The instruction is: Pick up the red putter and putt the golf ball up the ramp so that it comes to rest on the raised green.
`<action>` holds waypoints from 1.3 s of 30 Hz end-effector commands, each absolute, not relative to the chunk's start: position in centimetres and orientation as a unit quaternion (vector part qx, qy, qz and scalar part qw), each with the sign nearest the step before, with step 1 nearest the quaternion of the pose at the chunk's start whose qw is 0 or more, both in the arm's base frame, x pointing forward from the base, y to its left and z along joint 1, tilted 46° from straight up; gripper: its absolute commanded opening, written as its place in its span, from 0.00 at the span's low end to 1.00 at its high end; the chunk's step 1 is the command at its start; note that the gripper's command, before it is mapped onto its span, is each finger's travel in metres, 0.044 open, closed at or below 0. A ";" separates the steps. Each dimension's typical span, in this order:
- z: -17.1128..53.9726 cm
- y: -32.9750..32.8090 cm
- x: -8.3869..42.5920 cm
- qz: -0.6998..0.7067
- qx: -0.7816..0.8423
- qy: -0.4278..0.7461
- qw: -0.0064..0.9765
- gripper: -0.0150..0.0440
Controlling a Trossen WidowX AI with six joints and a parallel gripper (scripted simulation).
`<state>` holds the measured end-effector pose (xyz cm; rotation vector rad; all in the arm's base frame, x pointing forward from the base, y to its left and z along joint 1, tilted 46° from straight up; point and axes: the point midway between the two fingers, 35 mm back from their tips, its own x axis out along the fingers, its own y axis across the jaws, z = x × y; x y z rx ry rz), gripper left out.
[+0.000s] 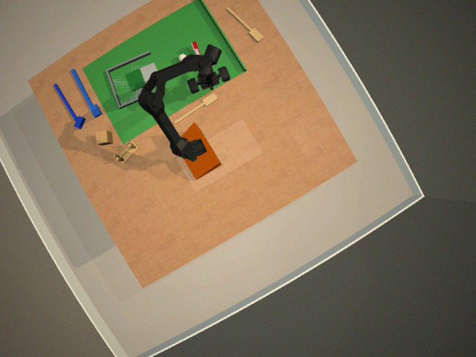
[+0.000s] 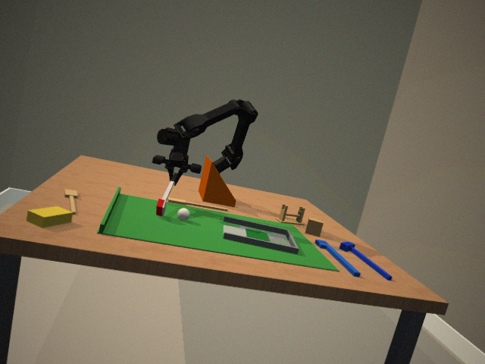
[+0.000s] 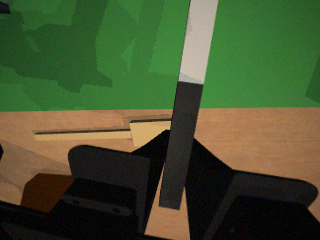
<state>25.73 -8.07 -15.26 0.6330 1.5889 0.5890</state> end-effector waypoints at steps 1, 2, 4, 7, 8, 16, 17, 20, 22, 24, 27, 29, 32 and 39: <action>-12.2 -5.3 26.7 0.258 0.272 0.688 0.621 0.25; -11.2 -4.3 26.9 0.258 0.272 0.688 0.621 0.25; -9.3 -2.2 27.0 0.259 0.273 0.688 0.621 0.25; -6.8 0.7 26.6 0.263 0.274 0.687 0.620 0.25; -6.4 1.1 26.5 0.264 0.275 0.686 0.619 0.25; -5.6 0.5 26.7 0.264 0.274 0.687 0.620 0.25; -5.2 0.2 26.8 0.263 0.274 0.687 0.620 0.25; -3.9 -1.2 27.0 0.263 0.274 0.687 0.620 0.25; -2.8 -2.3 27.0 0.263 0.274 0.687 0.620 0.25; -2.1 -2.9 27.0 0.263 0.274 0.687 0.620 0.25; -2.0 -3.0 27.0 0.263 0.274 0.687 0.620 0.25; -2.8 -2.4 26.9 0.262 0.277 0.688 0.618 0.25; -2.8 -2.4 26.9 0.262 0.277 0.688 0.618 0.25; -2.8 -2.4 26.9 0.262 0.277 0.688 0.618 0.25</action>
